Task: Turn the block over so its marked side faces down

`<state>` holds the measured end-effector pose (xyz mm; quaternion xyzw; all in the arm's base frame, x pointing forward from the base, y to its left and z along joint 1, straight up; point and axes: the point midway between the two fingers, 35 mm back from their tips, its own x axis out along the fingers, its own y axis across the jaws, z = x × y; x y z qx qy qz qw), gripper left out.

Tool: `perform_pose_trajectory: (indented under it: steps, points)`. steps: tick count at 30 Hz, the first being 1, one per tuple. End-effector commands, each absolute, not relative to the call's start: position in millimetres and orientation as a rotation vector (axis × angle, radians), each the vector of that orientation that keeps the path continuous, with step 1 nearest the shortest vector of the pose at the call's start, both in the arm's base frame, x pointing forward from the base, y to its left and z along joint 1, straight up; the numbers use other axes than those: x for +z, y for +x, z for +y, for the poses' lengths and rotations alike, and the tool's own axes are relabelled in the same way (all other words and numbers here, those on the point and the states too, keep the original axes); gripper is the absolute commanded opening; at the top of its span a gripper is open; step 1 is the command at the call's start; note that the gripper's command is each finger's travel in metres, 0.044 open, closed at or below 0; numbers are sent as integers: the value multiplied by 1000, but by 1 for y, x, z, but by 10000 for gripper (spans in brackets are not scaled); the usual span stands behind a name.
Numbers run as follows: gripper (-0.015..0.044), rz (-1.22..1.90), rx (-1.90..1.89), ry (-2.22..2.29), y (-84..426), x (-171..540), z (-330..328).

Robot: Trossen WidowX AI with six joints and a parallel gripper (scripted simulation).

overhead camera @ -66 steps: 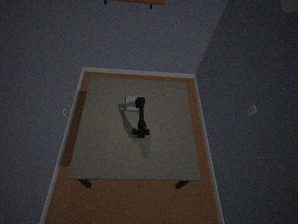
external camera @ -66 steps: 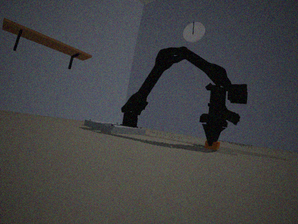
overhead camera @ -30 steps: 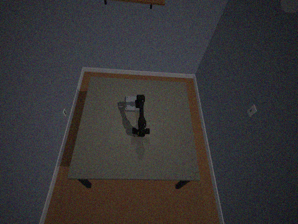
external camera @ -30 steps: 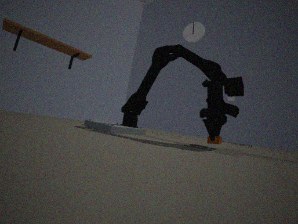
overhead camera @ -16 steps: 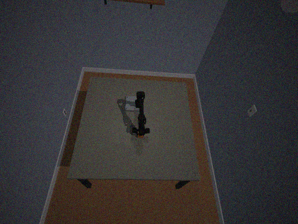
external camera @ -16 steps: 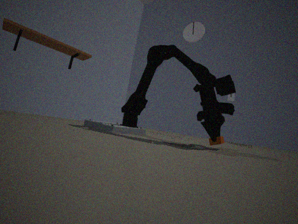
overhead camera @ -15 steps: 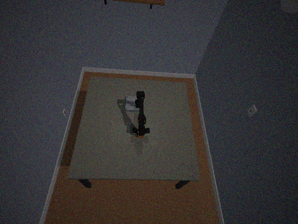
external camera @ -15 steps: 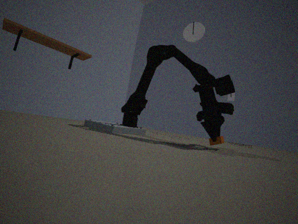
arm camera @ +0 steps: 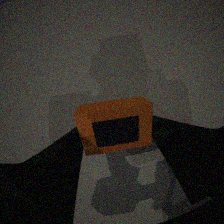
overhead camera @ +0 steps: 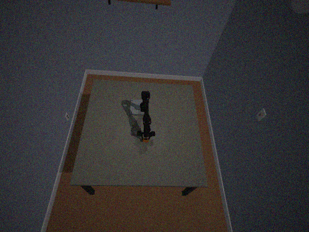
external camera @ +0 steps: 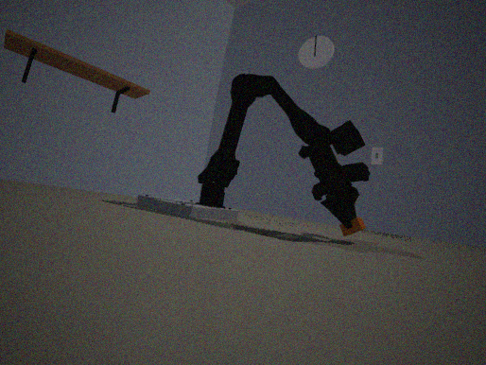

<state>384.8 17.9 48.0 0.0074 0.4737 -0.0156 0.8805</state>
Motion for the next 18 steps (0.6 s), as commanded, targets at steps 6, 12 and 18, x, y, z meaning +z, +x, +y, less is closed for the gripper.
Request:
perform_pose_trajectory:
  steps: [6, 12, 18]
  points:
    - [0, 932, -39, 17, 385, 51, 17]
    - [0, 846, -37, 13, 394, 38, 18]
    - [0, 757, -36, 10, 400, 28, 19]
